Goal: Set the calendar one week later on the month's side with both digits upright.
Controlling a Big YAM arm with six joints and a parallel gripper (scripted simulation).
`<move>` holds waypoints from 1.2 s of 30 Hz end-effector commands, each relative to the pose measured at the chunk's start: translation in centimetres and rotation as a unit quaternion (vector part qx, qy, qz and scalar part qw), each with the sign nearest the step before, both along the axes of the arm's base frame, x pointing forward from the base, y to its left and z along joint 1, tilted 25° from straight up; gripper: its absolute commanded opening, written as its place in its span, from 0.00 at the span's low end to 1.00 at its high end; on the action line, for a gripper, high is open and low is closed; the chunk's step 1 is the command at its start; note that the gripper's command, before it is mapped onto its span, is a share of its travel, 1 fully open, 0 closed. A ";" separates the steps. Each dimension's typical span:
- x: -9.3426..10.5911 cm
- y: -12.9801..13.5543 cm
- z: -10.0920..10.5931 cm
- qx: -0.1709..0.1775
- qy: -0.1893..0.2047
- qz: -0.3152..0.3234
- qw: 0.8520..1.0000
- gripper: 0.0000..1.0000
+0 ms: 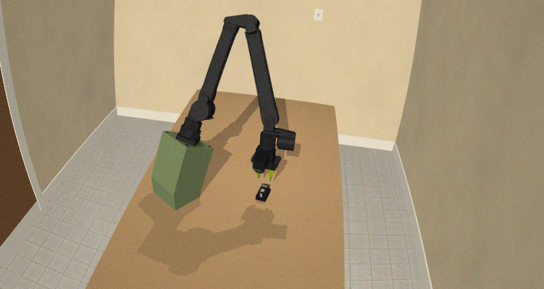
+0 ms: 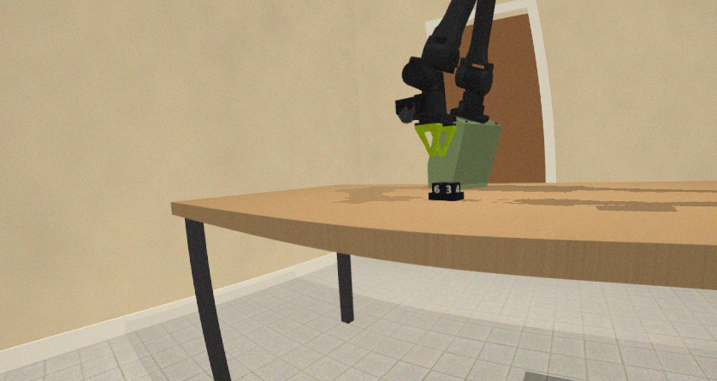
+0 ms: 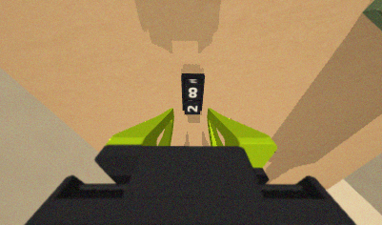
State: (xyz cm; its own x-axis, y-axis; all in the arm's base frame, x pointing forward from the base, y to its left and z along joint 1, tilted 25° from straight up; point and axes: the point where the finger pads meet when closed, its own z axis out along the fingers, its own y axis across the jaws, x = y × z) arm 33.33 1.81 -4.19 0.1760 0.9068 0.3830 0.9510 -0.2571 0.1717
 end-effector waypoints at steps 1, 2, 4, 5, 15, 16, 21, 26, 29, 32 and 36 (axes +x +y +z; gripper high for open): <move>0.0 0.5 -0.6 0.000 0.005 -0.001 1.000 0.44; 0.0 0.5 -0.6 0.000 0.005 -0.001 1.000 0.44; 0.0 0.6 -0.9 0.000 0.005 -0.001 1.000 0.44; 0.1 0.7 -1.0 0.000 0.005 -0.001 1.000 0.44; 0.4 1.1 -2.0 0.000 0.005 -0.001 1.000 0.44; 0.5 1.1 -2.1 0.000 0.004 -0.001 1.000 0.44; 0.9 1.4 -2.8 0.000 0.003 -0.001 1.000 0.44; 1.2 1.6 -3.1 0.000 0.001 -0.001 1.000 0.44; 1.5 1.8 -3.5 0.000 -0.001 -0.001 1.000 0.44; 1.8 1.9 -3.8 0.000 -0.002 -0.001 1.000 0.44; 1.8 2.1 -4.2 0.000 -0.002 -0.001 1.000 0.44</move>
